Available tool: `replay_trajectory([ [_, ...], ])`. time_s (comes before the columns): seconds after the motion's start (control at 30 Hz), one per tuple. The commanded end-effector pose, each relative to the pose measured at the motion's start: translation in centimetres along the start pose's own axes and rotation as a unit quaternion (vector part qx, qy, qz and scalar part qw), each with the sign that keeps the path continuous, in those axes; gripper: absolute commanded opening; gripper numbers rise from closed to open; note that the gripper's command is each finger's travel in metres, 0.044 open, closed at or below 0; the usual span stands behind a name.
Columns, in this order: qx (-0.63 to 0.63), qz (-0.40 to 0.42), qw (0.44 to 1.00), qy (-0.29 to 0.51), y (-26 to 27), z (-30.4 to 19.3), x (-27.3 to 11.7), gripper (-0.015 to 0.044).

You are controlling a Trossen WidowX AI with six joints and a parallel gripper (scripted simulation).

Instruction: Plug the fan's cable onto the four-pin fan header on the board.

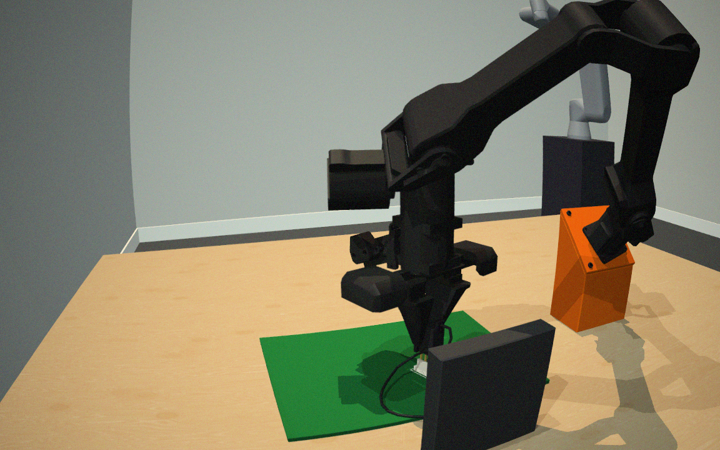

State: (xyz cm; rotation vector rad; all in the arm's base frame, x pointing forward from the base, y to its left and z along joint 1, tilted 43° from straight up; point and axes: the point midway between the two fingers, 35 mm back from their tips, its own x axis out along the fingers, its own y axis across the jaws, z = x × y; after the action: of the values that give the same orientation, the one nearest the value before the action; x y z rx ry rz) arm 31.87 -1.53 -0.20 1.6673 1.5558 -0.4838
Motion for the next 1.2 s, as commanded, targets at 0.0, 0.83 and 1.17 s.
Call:
replay_trajectory([
  [0.0,0.003,0.002,1.0,0.001,0.1,0.02,0.06,0.0],
  [0.83,0.004,0.002,1.0,0.001,-0.14,-0.03,0.57,0.0],
  [1.17,0.004,0.002,1.0,0.001,-0.12,-0.03,0.69,0.0],
])
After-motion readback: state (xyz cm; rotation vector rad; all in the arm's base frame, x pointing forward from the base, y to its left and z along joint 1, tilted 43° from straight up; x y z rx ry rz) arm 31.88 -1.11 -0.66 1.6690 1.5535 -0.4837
